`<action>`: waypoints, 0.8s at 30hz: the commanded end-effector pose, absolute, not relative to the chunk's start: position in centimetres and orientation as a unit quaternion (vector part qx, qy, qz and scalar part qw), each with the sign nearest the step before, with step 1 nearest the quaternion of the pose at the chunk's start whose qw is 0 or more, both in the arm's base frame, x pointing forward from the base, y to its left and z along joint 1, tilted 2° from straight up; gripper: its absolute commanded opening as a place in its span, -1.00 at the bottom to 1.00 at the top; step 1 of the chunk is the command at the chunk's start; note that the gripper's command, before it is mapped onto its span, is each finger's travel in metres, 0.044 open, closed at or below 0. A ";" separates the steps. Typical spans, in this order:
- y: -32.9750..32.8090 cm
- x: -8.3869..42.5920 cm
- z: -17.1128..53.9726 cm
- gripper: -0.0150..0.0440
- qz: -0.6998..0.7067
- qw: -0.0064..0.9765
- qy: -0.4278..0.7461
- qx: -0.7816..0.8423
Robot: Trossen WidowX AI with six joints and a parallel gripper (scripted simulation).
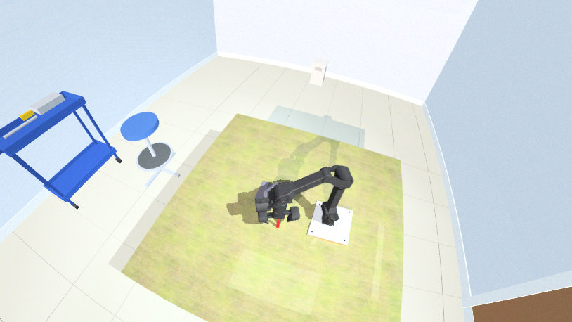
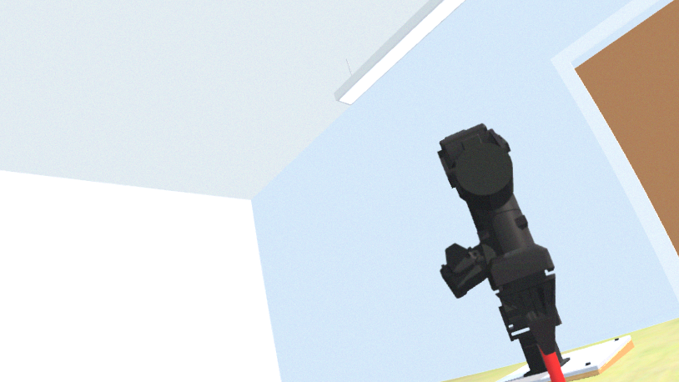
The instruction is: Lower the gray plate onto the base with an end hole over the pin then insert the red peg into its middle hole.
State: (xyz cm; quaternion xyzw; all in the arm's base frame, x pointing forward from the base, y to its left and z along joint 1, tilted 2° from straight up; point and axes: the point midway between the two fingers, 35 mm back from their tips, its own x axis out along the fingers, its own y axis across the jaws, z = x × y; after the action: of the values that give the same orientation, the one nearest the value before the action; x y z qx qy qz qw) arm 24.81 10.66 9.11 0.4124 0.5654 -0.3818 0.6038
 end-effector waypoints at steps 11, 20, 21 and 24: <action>10.5 24.6 7.4 0.73 -0.385 0.603 0.566 0.409; 10.5 24.6 7.4 -0.07 -0.385 0.603 0.566 0.409; 10.5 24.6 7.4 -0.16 -0.385 0.603 0.566 0.409; 10.5 24.6 7.4 -0.36 -0.385 0.603 0.566 0.409</action>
State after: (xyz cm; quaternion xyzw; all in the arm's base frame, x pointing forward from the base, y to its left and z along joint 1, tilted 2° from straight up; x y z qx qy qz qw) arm 24.63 10.56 7.52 0.4103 0.5667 -0.3843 0.6023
